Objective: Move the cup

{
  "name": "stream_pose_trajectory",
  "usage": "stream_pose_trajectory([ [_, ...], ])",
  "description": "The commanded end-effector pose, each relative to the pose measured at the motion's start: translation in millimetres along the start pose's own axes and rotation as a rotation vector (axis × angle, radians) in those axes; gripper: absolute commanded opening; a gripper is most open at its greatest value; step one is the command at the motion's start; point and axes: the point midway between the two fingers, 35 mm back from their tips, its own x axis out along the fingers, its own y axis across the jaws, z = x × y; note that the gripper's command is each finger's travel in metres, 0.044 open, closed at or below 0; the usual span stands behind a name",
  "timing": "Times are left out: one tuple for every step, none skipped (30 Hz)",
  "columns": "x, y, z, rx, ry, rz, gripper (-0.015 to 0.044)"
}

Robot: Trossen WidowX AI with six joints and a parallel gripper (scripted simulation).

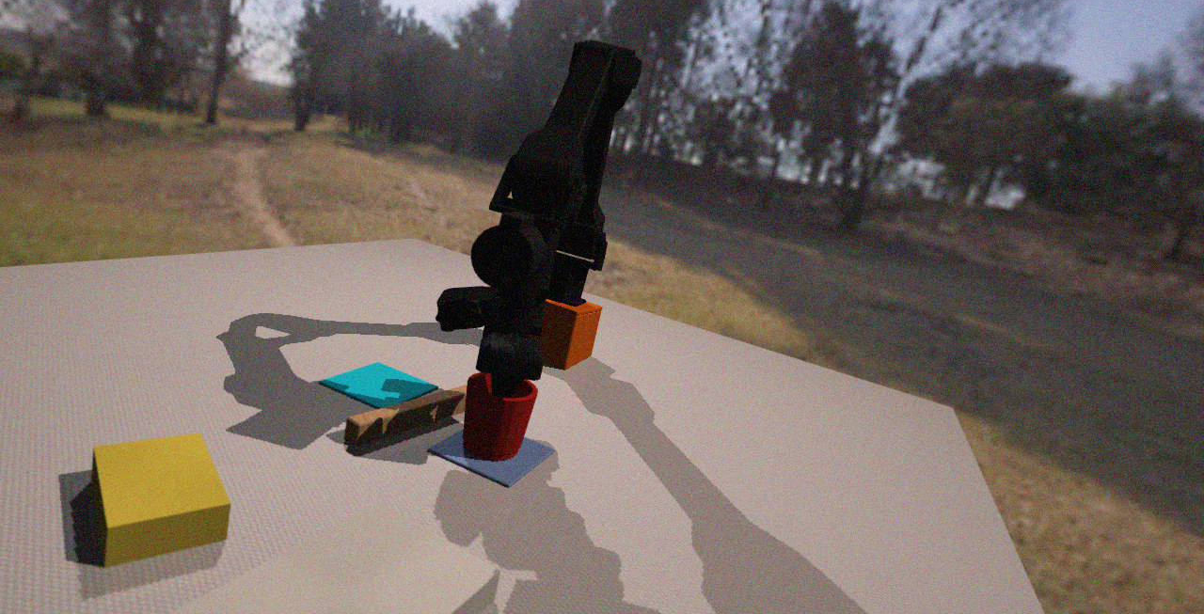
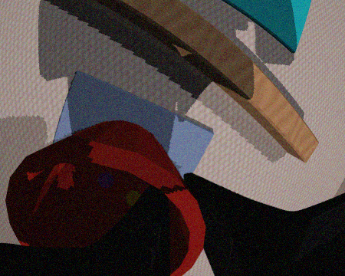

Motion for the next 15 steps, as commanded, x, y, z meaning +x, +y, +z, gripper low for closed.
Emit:
stream_pose_trajectory([
  [0,0,0,0.000,0.000,0.001,0.0016],
  [0,0,0,0.000,0.000,0.001,0.0009],
  [0,0,0,0.000,0.000,0.001,0.0002],
  [0,0,0,0.000,0.000,0.001,0.0000],
  [0,0,0,0.000,0.000,0.001,0.0000],
  [0,0,0,0.000,0.000,0.001,0.0000],
  [-1,0,0,0.000,0.000,0.001,0.0000],
  [-3,0,0,0.000,0.000,0.001,0.0000],
  [-5,1,0,0.000,0.000,0.001,0.0000],
  [-8,1,0,0.000,0.000,0.001,0.0000],
  [-12,1,0,0.001,0.001,0.001,0.0000],
  [-16,1,0,0.001,0.001,0.002,0.0000],
  [-20,1,0,0.001,0.001,0.002,0.0000],
  [-24,0,0,0.001,0.002,0.002,0.0000],
  [-28,0,0,0.002,0.002,0.002,0.0000],
])
